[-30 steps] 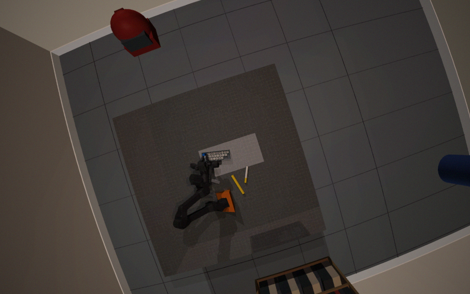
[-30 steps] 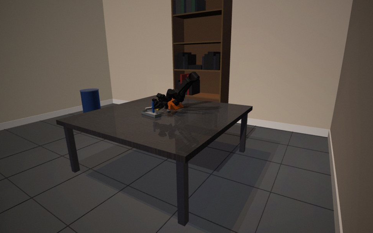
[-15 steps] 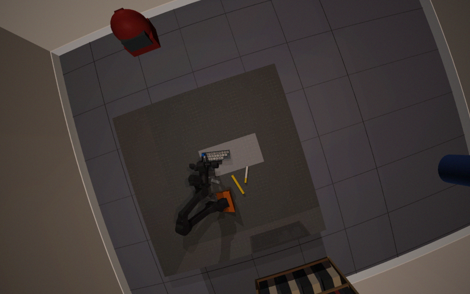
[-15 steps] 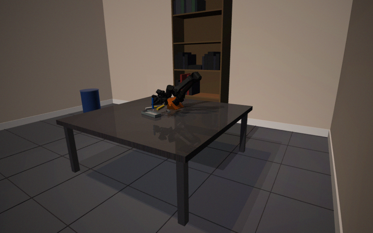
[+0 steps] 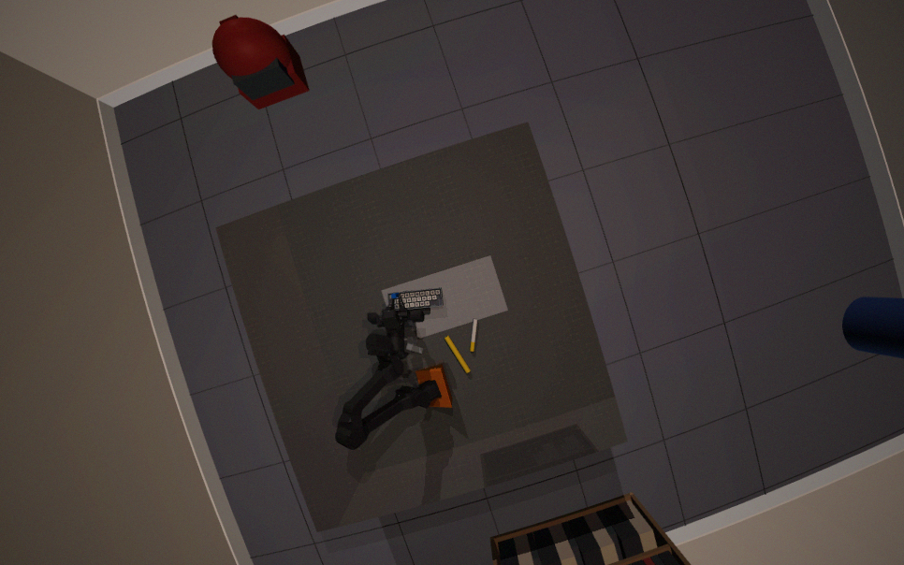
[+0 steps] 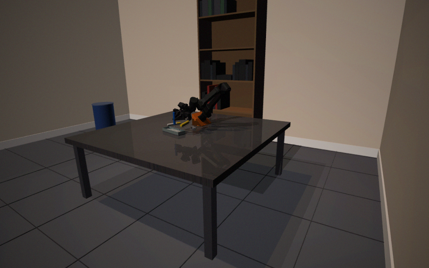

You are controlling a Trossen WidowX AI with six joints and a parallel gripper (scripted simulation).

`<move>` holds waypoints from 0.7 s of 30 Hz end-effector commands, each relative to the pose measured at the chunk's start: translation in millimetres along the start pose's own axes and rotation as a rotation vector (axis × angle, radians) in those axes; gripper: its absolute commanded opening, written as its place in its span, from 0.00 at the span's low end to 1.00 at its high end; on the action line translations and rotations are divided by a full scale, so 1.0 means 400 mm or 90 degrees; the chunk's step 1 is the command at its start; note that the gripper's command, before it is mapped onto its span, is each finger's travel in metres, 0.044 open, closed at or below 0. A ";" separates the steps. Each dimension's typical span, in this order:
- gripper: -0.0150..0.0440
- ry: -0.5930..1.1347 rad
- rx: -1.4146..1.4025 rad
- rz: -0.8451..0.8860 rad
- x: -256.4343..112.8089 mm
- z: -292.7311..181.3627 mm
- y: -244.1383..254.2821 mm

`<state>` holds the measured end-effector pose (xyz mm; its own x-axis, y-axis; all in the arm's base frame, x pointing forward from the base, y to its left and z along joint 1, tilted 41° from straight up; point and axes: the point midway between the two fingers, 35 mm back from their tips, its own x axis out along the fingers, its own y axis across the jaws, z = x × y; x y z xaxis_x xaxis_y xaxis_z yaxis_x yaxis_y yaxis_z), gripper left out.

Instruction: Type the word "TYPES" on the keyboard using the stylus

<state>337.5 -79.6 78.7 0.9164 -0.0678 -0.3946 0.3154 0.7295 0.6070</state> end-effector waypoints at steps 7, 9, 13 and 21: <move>0.25 0.008 -0.003 -0.003 0.023 0.009 -0.099; 0.25 0.009 -0.004 -0.003 0.026 0.010 -0.120; 0.25 0.009 -0.004 -0.002 0.029 0.011 -0.162; 0.25 0.008 -0.003 0.001 0.025 0.009 -0.245</move>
<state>321.6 -145.2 25.9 0.9117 -0.0628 -0.4060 0.3190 0.7308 0.6034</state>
